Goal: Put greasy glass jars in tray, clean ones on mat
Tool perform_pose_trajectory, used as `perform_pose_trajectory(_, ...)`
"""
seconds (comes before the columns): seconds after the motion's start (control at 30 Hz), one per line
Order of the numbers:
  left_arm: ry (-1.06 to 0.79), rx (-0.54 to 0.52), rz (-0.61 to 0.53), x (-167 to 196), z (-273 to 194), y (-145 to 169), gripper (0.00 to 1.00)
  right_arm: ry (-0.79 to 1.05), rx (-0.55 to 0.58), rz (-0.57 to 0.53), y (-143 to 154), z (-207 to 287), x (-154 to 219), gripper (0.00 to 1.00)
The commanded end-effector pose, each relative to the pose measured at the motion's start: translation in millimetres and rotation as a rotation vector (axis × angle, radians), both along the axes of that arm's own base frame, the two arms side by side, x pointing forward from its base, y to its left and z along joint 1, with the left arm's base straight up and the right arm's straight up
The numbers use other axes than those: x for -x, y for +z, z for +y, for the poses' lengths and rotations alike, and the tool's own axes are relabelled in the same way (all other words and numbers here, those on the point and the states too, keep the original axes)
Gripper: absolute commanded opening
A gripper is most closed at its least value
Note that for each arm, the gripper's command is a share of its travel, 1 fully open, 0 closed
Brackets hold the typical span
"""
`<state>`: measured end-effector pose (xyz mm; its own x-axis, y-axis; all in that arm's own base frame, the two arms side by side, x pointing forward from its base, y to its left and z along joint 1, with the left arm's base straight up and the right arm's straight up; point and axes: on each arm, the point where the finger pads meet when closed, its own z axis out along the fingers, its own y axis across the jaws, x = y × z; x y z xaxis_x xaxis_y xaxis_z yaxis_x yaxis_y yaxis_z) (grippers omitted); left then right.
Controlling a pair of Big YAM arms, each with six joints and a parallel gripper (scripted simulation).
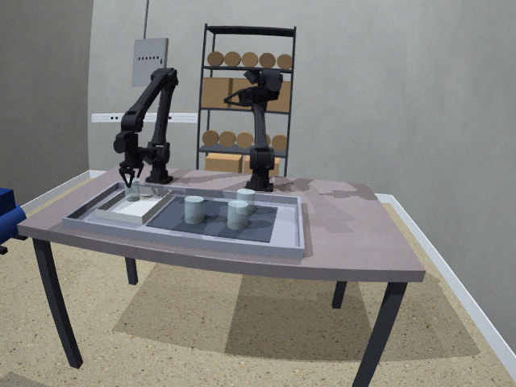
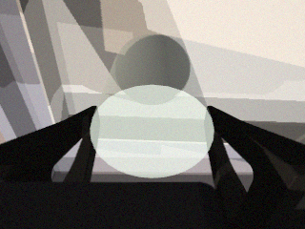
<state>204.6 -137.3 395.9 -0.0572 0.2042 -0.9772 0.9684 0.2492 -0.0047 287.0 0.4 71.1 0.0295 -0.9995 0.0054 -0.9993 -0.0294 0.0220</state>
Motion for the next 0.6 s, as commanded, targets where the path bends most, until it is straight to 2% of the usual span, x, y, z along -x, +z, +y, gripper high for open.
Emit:
perform_pose_trajectory(0.0, 0.001, -0.002, -0.025, 0, 1, 9, 0.0, 0.015, -0.004, -0.021, -8, 4, -2, 0.62)
perform_pose_trajectory(0.13, 0.001, -0.002, -0.025, 0, 1, 9, 0.0, 0.014, -0.004, -0.019, -10, 5, -4, 0.62)
perform_pose_trajectory(0.2, 0.001, -0.002, -0.025, 0, 1, 9, 0.0, 0.014, -0.004, -0.048, 7, 1, -11, 0.84)
perform_pose_trajectory(0.23, 0.001, -0.002, -0.025, 0, 1, 9, 0.0, 0.013, -0.004, -0.059, 14, -1, -14, 0.92)
perform_pose_trajectory(0.27, 0.001, -0.002, -0.025, 0, 1, 9, 0.0, 0.013, -0.004, -0.064, 18, -1, -14, 0.92)
perform_pose_trajectory(0.3, 0.001, -0.002, -0.025, 0, 1, 9, 0.0, 0.013, -0.004, -0.068, 22, -1, -16, 1.0)
perform_pose_trajectory(0.57, 0.001, -0.002, -0.025, 0, 1, 9, 0.0, 0.003, -0.004, -0.077, 64, 0, -17, 1.0)
